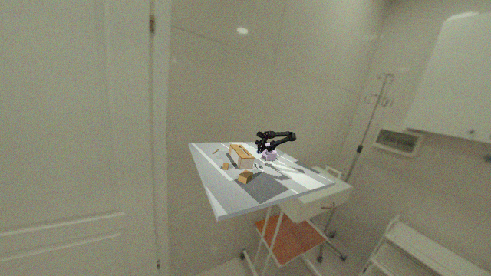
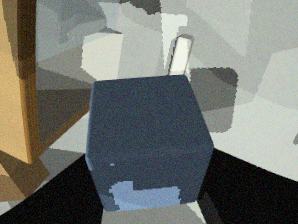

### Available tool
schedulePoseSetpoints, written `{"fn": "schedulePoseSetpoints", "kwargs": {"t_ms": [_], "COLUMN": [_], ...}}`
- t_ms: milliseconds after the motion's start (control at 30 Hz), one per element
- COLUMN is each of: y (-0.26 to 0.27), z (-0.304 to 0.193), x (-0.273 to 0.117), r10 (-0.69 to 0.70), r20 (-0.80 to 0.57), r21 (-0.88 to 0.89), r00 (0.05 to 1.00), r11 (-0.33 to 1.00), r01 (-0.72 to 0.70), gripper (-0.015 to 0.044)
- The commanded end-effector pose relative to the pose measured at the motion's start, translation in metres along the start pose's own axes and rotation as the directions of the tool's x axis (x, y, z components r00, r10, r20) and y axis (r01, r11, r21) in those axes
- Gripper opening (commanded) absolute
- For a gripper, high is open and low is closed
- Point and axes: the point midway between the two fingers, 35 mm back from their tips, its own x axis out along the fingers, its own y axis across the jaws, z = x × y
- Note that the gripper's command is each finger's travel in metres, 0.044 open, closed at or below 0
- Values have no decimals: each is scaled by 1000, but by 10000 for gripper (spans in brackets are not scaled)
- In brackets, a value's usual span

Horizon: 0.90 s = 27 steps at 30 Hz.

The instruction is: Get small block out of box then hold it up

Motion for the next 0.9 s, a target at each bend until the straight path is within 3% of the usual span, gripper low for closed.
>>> {"fn": "schedulePoseSetpoints", "kwargs": {"t_ms": [0,367,867], "y": [0,-1,-2], "z": [-2,-5,-9], "x": [-5,-13,-25], "r10": [14,38,77], "r20": [-15,-42,-76], "r21": [180,585,931], "r00": [1000,998,994], "r11": [984,811,363], "r01": [-11,-6,43], "gripper": [0,0,0]}}
